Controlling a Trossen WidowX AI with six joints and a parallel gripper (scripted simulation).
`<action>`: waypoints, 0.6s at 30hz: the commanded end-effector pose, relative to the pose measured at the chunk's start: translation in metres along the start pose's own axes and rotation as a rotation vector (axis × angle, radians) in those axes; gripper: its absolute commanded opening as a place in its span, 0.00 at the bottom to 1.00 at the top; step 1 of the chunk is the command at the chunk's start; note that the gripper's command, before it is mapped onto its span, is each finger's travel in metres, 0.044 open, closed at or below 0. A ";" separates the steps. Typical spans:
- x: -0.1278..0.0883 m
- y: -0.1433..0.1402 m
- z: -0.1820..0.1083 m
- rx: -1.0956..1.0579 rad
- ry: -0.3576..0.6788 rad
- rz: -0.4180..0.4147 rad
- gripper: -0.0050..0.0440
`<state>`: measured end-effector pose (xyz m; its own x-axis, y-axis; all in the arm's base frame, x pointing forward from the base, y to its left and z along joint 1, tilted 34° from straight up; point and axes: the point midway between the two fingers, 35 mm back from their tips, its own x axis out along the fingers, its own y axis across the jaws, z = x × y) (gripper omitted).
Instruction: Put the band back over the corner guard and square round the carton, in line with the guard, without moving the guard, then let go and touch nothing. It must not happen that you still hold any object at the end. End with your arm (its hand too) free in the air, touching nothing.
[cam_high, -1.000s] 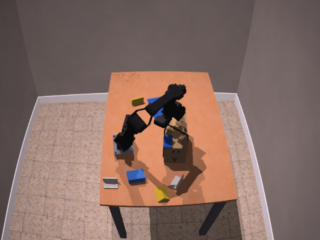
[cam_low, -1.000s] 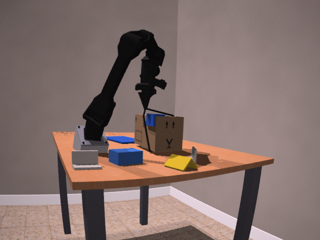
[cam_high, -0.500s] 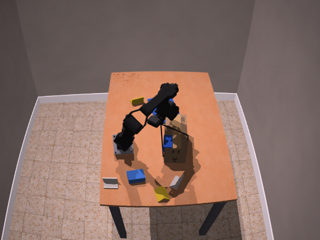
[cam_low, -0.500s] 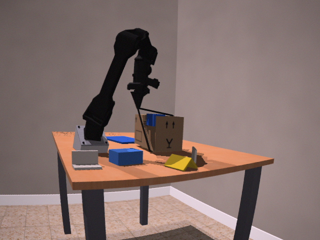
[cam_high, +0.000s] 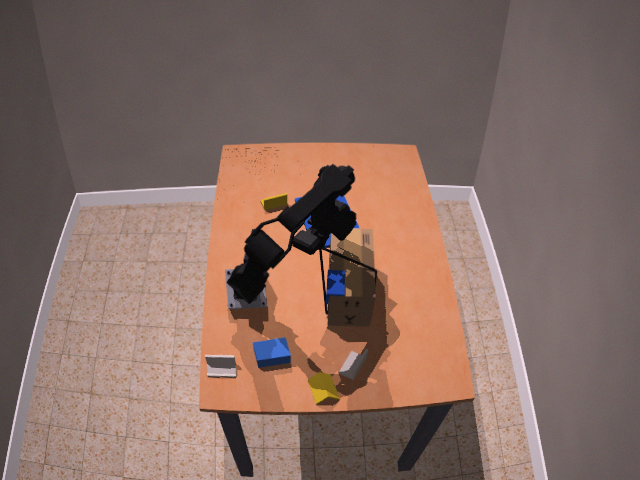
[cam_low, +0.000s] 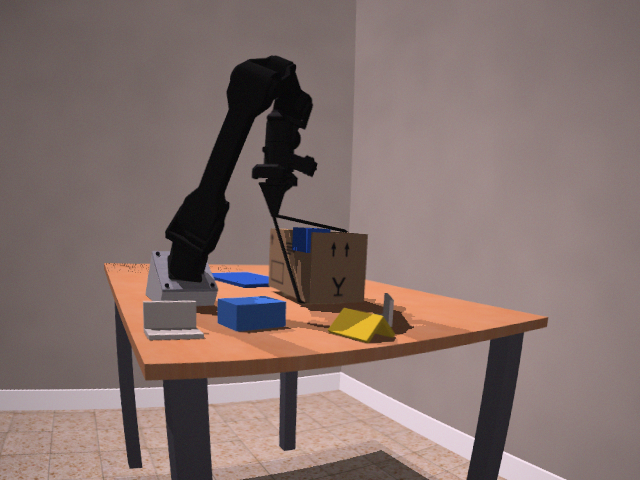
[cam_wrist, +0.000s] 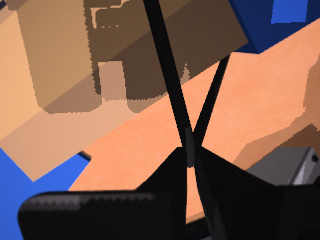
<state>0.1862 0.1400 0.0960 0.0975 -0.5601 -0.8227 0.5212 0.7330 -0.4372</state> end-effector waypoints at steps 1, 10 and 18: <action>-0.002 -0.001 -0.003 -0.005 0.005 0.007 0.10; -0.003 -0.009 0.004 -0.006 0.007 0.009 0.10; -0.003 -0.015 0.009 -0.006 0.007 0.010 0.10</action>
<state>0.1886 0.1284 0.1051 0.0994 -0.5597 -0.8227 0.5216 0.7334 -0.4359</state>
